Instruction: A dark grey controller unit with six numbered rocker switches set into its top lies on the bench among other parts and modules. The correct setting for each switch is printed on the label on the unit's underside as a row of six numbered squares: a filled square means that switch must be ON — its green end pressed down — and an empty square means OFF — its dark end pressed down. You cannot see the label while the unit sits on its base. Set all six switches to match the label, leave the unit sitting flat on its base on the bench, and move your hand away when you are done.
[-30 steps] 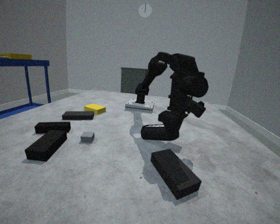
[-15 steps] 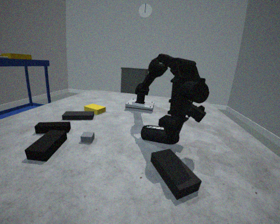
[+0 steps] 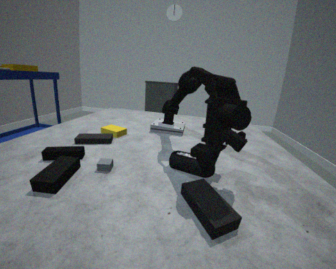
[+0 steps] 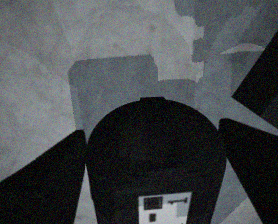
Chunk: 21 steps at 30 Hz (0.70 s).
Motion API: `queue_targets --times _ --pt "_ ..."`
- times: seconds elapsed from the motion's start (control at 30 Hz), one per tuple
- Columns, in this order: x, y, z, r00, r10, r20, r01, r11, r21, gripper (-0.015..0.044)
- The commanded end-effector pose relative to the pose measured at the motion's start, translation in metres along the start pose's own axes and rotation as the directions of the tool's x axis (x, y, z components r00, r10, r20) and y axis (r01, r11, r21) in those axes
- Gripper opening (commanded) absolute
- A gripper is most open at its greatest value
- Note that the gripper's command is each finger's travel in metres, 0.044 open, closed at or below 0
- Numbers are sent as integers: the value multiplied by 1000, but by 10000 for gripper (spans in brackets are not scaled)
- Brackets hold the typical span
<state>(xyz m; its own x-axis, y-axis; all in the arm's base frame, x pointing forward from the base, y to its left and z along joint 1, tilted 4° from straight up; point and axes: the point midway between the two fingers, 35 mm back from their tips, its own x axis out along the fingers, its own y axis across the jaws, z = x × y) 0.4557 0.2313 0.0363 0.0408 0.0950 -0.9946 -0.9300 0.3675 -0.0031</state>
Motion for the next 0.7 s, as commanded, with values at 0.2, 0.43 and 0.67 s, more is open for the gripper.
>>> queue_targets --times 0.2,0.43,0.67 --pt "12 0 -1 1000 4 -14 -4 1000 10 338" --pt "16 0 0 1000 6 -16 -6 1000 10 338" --pt "13 0 1 1000 5 -8 -5 1000 4 338"
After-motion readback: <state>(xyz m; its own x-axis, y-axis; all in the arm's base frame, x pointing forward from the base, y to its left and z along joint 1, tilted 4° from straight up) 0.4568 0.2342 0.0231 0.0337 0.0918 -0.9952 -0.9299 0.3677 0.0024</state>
